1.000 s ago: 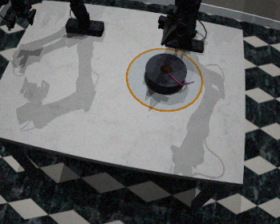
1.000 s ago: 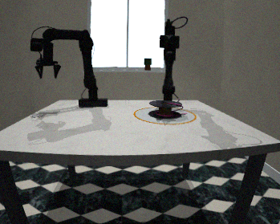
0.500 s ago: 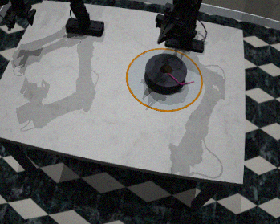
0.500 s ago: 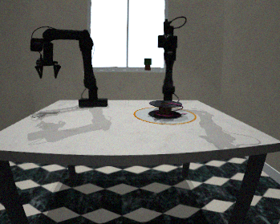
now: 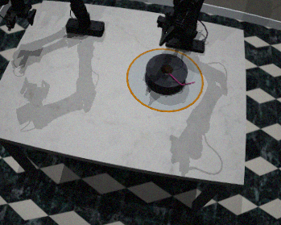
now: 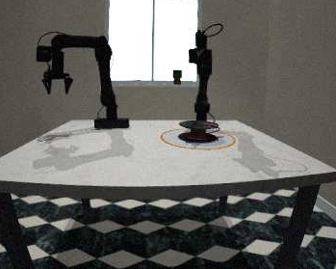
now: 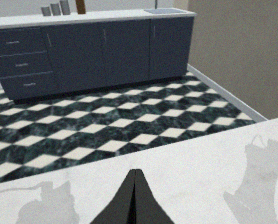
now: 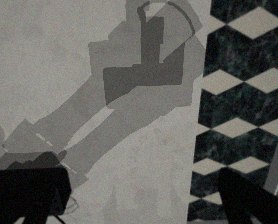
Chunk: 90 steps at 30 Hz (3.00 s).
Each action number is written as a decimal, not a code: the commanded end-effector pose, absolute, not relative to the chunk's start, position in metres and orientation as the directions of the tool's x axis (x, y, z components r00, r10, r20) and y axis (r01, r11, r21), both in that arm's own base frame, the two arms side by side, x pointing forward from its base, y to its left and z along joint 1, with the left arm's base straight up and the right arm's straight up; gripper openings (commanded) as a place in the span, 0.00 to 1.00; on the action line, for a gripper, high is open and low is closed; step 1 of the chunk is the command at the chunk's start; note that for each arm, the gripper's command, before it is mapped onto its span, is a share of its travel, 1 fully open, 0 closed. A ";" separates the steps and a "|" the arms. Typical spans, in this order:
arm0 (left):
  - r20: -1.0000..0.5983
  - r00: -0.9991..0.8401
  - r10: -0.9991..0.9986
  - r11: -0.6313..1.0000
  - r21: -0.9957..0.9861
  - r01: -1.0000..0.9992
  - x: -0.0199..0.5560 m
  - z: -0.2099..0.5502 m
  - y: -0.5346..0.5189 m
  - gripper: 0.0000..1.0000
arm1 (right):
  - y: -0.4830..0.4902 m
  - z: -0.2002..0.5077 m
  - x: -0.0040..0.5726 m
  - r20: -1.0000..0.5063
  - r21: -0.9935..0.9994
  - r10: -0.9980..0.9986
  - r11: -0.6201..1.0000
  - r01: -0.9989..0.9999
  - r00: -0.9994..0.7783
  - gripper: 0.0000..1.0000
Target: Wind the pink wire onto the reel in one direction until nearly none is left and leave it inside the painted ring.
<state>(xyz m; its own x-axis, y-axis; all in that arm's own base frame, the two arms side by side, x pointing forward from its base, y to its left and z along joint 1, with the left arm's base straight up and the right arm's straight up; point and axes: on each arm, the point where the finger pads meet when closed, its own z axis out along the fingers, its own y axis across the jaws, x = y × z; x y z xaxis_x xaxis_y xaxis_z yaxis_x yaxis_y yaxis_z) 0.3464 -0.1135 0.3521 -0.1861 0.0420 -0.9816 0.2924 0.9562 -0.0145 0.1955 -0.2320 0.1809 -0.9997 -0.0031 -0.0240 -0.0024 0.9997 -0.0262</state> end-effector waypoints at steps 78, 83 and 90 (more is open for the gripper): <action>0.000 -1.000 0.007 1.000 0.000 0.007 0.236 0.123 -0.076 0.00 | -0.232 0.197 0.199 -0.055 -0.064 -0.006 0.998 -0.002 -0.998 1.00; 0.000 -1.000 0.019 1.000 0.000 0.019 0.236 0.123 -0.076 0.00 | -0.232 0.197 0.199 -0.055 -0.064 -0.006 0.998 -0.002 -0.998 1.00; 0.000 -0.997 0.071 0.997 0.000 0.071 0.236 0.123 -0.076 0.00 | -0.232 0.197 0.199 -0.055 -0.064 -0.006 0.998 -0.002 -0.998 1.00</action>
